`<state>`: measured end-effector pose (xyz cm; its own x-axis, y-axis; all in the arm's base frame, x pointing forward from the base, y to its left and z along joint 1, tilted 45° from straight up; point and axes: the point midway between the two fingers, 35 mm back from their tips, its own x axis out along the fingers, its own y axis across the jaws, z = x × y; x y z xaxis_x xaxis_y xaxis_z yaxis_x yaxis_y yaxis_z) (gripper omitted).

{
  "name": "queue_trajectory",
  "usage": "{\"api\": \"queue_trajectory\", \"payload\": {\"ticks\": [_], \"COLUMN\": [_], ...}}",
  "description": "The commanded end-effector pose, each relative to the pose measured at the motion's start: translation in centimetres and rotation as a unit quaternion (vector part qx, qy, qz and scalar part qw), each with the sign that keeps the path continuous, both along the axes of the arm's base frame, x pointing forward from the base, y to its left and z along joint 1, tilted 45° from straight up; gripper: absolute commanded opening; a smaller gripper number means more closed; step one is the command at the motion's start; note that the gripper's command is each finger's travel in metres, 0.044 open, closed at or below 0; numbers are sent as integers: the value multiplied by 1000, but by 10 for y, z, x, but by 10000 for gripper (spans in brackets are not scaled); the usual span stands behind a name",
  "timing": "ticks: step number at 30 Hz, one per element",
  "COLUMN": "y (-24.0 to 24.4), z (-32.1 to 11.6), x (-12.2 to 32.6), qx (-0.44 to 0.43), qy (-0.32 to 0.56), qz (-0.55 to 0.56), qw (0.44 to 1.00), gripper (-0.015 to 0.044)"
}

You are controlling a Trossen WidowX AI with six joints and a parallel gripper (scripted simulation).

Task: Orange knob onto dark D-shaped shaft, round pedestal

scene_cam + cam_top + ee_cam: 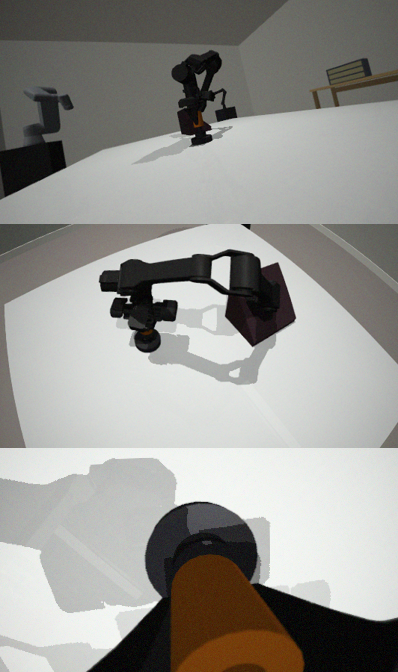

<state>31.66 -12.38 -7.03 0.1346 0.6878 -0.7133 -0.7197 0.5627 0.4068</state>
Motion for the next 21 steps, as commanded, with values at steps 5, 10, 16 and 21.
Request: {"api": "queue_trajectory", "payload": {"ticks": [5,10,16,21], "y": [-2,-1,0,1], "z": [-1,-3,-3,-3], "x": [3,3,2,1], "qx": [-10,-10,-10,-10], "qy": [-45,-45,-45,-45], "qz": [45,45,45,45], "qw": [998,998,998,998], "gripper": [0,0,0,0]}}
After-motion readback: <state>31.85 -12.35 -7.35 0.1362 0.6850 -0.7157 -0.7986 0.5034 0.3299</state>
